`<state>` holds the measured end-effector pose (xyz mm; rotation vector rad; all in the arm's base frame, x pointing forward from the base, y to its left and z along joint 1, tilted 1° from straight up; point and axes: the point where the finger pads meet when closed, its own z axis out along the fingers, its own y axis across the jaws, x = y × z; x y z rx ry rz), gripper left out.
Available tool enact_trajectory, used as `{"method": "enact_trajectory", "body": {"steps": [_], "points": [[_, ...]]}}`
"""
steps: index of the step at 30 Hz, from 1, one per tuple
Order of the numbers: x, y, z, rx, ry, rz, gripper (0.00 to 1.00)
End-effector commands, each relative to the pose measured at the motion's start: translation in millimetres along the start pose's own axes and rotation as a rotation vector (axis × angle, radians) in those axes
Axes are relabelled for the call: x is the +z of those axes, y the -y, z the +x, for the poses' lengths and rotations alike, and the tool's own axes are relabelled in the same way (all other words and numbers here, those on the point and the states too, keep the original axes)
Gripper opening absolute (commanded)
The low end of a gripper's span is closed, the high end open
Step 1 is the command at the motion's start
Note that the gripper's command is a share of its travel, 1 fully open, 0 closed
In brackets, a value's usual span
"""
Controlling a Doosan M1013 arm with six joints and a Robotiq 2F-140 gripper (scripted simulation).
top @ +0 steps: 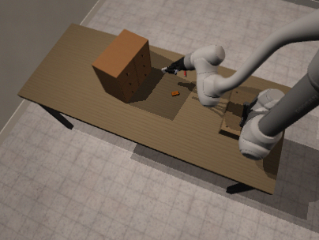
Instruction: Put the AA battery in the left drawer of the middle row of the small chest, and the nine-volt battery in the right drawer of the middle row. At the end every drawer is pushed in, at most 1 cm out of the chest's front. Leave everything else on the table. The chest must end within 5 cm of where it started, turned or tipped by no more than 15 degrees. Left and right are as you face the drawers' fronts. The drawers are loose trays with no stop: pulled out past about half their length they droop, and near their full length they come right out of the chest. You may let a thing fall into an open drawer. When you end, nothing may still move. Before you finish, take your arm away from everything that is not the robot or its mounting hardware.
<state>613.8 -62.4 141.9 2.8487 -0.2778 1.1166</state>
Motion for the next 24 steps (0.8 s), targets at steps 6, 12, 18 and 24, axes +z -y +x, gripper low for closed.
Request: {"method": "enact_trajectory", "body": {"steps": [6, 12, 18, 24], "points": [[3.5, -0.4, -0.1, 0.001, -0.064, -0.043, 0.00], [5.9, 1.0, 0.3, 0.000, -0.085, -0.039, 0.00], [10.5, 1.4, 0.8, 0.000, -0.125, -0.037, 0.00], [16.0, 1.2, 1.1, -0.001, -0.172, -0.037, 0.00]]}}
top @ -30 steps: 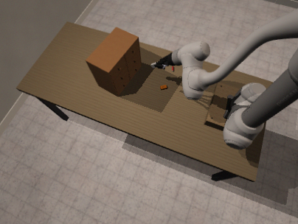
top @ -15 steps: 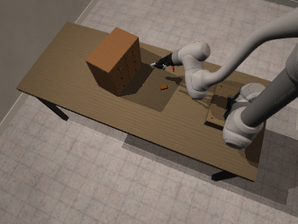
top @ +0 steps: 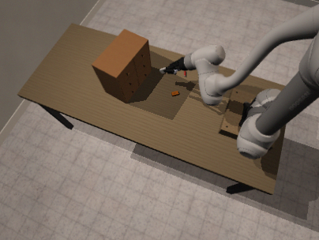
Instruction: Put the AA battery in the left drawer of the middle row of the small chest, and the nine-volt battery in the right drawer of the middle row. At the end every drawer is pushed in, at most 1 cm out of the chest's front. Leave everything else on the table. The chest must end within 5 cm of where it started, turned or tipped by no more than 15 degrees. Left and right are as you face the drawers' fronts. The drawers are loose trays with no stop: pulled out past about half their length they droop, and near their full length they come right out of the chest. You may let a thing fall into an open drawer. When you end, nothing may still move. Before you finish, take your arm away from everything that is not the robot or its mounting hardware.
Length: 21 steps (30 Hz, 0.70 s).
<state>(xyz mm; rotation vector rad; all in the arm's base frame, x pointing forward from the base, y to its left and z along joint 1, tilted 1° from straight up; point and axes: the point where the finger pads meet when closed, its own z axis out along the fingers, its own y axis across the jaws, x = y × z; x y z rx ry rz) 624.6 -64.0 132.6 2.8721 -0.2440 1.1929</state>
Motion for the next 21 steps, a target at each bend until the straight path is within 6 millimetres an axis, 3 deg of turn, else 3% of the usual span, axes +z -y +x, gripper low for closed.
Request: {"method": "enact_trajectory", "body": {"steps": [1, 21], "points": [[3.9, 0.3, -0.6, -0.004, -0.152, -0.093, 0.00], [30.3, -1.7, -0.1, -0.015, -0.376, -0.091, 0.00]]}}
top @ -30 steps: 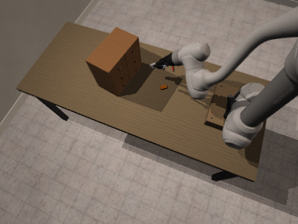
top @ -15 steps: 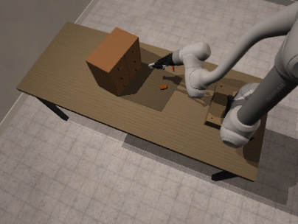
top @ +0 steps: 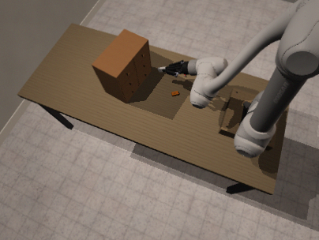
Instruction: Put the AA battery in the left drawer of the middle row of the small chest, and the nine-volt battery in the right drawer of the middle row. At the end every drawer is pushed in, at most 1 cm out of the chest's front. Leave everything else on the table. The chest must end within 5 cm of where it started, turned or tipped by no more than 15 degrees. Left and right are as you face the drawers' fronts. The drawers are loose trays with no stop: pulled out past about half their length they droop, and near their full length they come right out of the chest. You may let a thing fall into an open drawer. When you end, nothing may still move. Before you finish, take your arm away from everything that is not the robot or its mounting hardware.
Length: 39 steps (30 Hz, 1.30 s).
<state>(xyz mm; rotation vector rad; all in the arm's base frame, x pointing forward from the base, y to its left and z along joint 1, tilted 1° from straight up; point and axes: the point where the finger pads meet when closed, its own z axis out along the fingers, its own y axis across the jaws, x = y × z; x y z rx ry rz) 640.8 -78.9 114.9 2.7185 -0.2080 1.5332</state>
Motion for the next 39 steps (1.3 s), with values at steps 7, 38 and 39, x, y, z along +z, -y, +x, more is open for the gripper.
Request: {"method": "enact_trajectory", "body": {"steps": [7, 38, 39], "points": [[9.5, 10.6, -2.9, -0.026, -0.175, -0.121, 0.00], [11.5, 10.5, -3.5, -0.027, -0.194, -0.121, 0.20], [11.5, 10.5, -3.5, -0.027, -0.194, -0.121, 0.20]]}}
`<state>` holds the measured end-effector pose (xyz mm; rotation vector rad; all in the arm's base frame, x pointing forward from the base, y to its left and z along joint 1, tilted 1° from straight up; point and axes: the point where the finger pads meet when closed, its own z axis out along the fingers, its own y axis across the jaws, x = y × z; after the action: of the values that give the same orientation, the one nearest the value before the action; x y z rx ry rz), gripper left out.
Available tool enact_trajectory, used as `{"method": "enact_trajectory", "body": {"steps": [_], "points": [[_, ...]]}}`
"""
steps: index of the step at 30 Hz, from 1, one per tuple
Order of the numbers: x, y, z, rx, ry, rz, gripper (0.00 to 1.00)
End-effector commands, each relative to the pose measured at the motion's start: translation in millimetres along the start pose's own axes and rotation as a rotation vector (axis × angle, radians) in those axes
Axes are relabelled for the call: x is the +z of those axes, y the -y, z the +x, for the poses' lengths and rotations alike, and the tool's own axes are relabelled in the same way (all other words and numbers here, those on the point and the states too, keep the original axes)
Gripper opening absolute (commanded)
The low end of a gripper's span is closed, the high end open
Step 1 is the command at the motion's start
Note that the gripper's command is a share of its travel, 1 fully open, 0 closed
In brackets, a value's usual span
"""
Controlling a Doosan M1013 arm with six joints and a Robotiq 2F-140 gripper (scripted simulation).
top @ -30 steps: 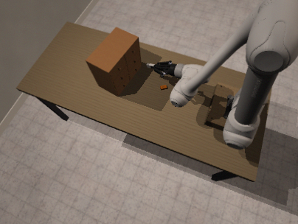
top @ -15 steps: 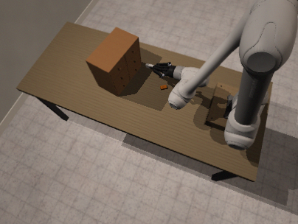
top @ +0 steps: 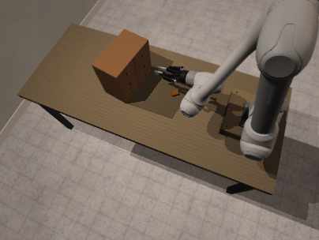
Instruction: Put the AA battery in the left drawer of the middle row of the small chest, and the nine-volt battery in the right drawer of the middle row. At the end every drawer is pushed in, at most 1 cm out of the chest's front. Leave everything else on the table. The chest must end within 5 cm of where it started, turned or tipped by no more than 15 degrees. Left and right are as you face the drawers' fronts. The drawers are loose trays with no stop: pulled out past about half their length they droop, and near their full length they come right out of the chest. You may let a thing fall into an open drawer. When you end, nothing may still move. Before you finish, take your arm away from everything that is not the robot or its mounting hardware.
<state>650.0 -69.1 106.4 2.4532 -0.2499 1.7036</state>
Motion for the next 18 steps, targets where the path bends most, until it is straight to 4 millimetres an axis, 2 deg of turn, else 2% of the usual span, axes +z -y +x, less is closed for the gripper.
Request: {"method": "enact_trajectory", "body": {"steps": [1, 12, 18], "points": [[0.0, 0.0, 0.1, 0.000, 0.000, 0.000, 0.20], [1.3, 0.0, 0.1, 0.000, 0.000, 0.000, 0.20], [10.9, 0.0, 0.6, 0.000, 0.000, 0.000, 0.20]]}}
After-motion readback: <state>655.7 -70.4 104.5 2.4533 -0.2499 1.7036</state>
